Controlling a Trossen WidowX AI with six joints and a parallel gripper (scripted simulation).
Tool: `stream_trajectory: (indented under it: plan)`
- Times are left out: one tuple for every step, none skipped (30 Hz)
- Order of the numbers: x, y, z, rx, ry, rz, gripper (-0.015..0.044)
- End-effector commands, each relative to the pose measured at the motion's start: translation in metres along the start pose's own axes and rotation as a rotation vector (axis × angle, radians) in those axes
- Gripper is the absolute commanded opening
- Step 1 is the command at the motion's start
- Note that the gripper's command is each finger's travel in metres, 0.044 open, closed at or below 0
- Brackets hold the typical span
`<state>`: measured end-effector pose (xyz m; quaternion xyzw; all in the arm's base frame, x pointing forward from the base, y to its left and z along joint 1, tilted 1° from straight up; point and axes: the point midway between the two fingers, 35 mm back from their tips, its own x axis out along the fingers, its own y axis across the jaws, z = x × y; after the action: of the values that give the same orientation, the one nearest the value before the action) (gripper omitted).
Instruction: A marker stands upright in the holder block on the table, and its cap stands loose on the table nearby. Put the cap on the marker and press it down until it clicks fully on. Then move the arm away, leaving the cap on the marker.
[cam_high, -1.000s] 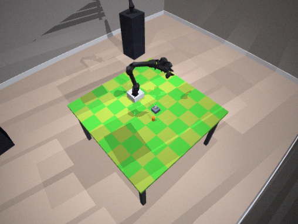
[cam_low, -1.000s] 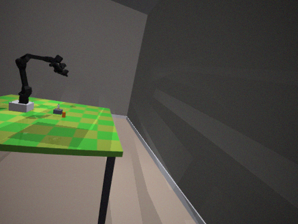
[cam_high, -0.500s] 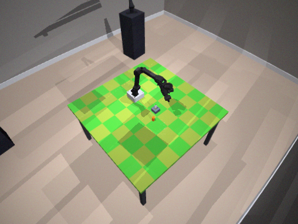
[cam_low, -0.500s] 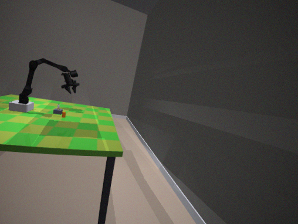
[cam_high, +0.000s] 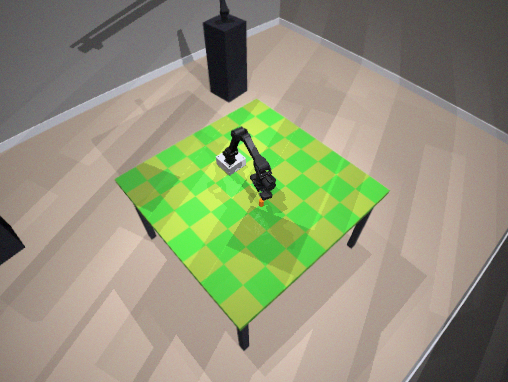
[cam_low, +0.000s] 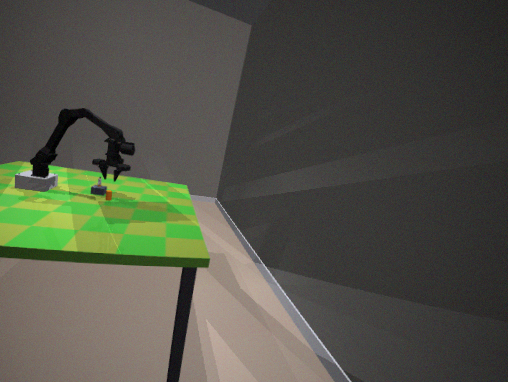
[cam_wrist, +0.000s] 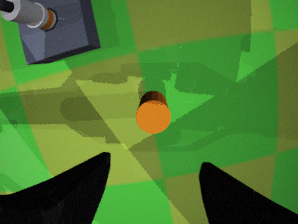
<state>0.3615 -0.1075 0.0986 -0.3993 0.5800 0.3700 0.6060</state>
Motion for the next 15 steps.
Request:
stream_trajectory:
  plan:
    - [-0.003, 0.001, 0.009, -0.036, -0.004, -0.002, 0.0253]
    - [-0.003, 0.001, 0.009, -0.036, -0.004, -0.002, 0.0253]
    - [0.000, 0.001, 0.009, -0.036, -0.004, -0.002, 0.0253]
    - [0.009, 0.001, 0.009, -0.036, -0.004, -0.002, 0.0253]
    - [0.021, 0.001, 0.009, -0.036, -0.004, -0.002, 0.0253]
    - [0.030, 0.002, 0.009, -0.036, -0.004, -0.002, 0.0253]
    - [0.032, 0.002, 0.009, -0.036, -0.004, -0.002, 0.0253]
    - [0.032, 0.002, 0.009, -0.036, -0.004, -0.002, 0.0253]
    - [0.032, 0.002, 0.009, -0.036, -0.004, -0.002, 0.0253]
    - [0.032, 0.002, 0.009, -0.036, -0.004, -0.002, 0.0253]
    - [0.034, 0.002, 0.009, -0.036, -0.004, -0.002, 0.0253]
    - [0.037, 0.002, 0.009, -0.036, -0.004, -0.002, 0.0253]
    - [0.043, 0.002, 0.009, -0.036, -0.004, -0.002, 0.0253]
    - [0.046, 0.003, 0.009, -0.036, -0.004, -0.002, 0.0253]
    - [0.048, 0.003, 0.009, -0.036, -0.004, -0.002, 0.0253]
